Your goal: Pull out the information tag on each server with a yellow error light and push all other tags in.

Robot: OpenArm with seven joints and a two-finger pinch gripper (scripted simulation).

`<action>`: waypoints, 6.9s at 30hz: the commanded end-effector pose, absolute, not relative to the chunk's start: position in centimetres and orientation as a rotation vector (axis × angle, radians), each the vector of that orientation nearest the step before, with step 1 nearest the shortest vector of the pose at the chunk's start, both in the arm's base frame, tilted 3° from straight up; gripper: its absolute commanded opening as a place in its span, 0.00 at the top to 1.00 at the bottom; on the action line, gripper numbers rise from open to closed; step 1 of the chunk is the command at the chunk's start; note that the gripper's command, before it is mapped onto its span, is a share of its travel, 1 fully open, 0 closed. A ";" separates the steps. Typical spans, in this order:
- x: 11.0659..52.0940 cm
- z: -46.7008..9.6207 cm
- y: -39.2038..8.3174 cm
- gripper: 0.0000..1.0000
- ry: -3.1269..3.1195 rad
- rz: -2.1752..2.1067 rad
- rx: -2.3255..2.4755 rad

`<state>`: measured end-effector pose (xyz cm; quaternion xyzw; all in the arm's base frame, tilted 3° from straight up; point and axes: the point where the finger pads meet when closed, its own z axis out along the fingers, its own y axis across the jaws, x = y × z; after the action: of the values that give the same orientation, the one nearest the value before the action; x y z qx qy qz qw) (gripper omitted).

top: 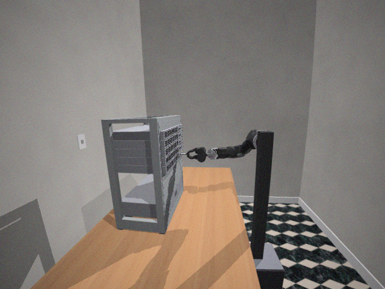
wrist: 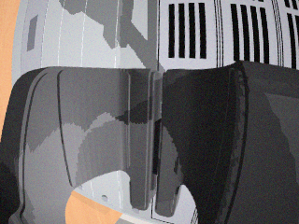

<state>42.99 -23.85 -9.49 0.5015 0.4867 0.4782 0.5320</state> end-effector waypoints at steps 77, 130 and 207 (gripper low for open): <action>37.7 -4.8 -23.5 0.90 1.157 1.153 1.177; 37.7 -5.1 -23.4 0.90 1.157 1.154 1.177; 47.0 -4.7 -23.9 0.90 1.158 1.152 1.179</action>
<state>46.97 -24.01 -4.91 0.4968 0.4856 0.4823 0.5336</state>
